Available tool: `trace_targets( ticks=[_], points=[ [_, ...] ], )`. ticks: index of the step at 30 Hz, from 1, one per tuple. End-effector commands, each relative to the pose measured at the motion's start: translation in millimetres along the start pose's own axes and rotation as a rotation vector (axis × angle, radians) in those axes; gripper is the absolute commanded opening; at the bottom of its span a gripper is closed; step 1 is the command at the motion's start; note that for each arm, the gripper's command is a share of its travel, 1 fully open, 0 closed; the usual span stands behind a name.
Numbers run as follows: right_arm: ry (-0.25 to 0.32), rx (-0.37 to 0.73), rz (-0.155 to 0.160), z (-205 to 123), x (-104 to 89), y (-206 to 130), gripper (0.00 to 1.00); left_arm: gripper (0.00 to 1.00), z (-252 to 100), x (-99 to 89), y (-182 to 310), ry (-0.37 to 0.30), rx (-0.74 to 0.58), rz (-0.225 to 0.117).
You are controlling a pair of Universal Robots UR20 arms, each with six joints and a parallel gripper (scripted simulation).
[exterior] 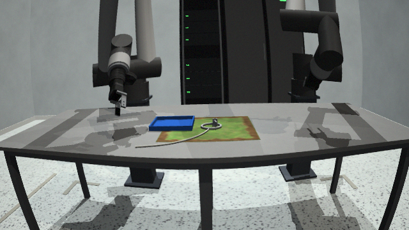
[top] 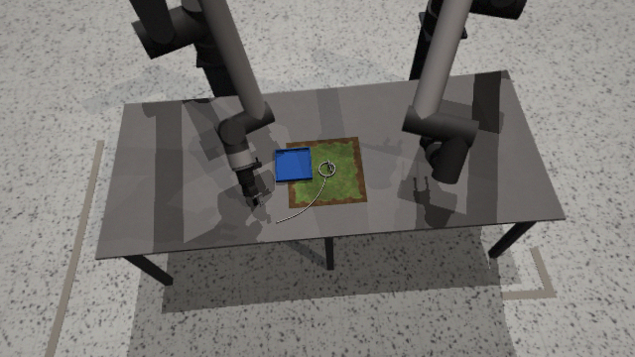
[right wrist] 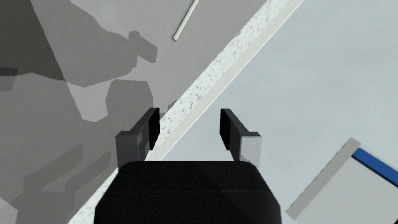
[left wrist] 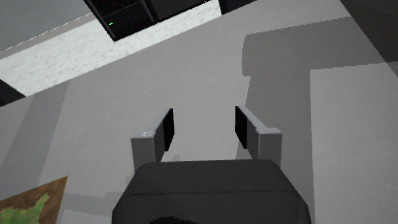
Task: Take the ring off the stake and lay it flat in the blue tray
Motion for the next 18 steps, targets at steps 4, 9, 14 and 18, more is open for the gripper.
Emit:
trace_targets(
  ticks=[4,9,14,18],
  points=[
    [0.139,-0.15,-0.062,-62.6,20.9,49.9,1.0,1.0,2.1,-16.7,152.4,-0.093,-0.097,-0.092],
    [0.21,-0.229,-0.089,-97.9,24.6,72.4,1.0,1.0,-2.9,-16.9,235.1,-0.141,-0.155,-0.142],
    [0.288,-0.314,-0.117,-136.2,24.6,95.3,1.0,1.0,-12.3,-10.6,319.1,-0.189,-0.218,-0.192],
    [0.335,-0.366,-0.132,-159.2,22.6,108.3,1.0,1.0,-20.7,-3.9,370.3,-0.219,-0.259,-0.223]
  ],
)
Point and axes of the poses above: on each arm, the point where the finger pads meet when closed, its own x axis out along the fingers, its own y axis across the jaws, z = x × y, the point moved 2 cm from there along -x, back along the fingers, and after that the axes turned 12 degrees about -x, right-handed, at the moved point
